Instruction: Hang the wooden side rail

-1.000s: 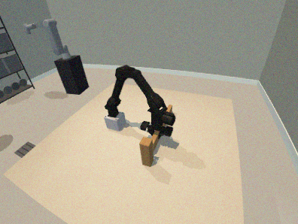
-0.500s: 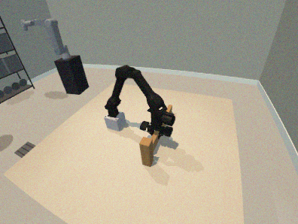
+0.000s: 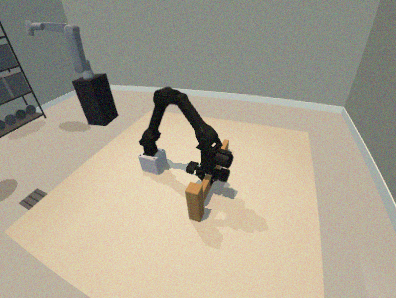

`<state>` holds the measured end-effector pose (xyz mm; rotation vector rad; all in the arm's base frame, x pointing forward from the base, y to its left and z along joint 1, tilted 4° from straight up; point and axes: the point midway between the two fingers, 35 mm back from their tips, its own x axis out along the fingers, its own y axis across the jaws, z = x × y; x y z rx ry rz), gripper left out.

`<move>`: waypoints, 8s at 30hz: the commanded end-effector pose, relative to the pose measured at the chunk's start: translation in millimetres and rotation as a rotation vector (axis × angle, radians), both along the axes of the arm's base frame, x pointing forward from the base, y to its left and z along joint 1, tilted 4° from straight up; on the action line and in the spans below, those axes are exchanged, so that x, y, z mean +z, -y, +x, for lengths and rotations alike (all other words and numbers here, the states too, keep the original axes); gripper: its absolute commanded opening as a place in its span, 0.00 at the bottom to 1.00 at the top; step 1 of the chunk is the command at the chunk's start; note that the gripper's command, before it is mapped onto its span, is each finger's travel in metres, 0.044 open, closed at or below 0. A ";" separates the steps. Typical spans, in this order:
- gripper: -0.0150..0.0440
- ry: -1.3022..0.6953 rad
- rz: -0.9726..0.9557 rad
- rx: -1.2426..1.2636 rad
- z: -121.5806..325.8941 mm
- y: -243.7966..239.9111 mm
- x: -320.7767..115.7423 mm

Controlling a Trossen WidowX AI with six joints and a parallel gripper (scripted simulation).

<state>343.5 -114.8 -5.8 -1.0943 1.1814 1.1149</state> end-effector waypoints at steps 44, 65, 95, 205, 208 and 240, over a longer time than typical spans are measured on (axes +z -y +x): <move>0.25 0.010 -0.007 0.001 0.5 8.3 -0.1; 0.25 0.010 -0.007 0.001 -0.8 10.6 1.9; 0.25 0.010 -0.007 0.001 2.1 14.6 3.3; 0.25 0.010 -0.008 0.001 0.9 27.0 2.3; 0.25 0.010 -0.009 0.001 0.6 27.3 1.9; 0.25 0.010 -0.009 0.001 -2.7 29.8 -1.8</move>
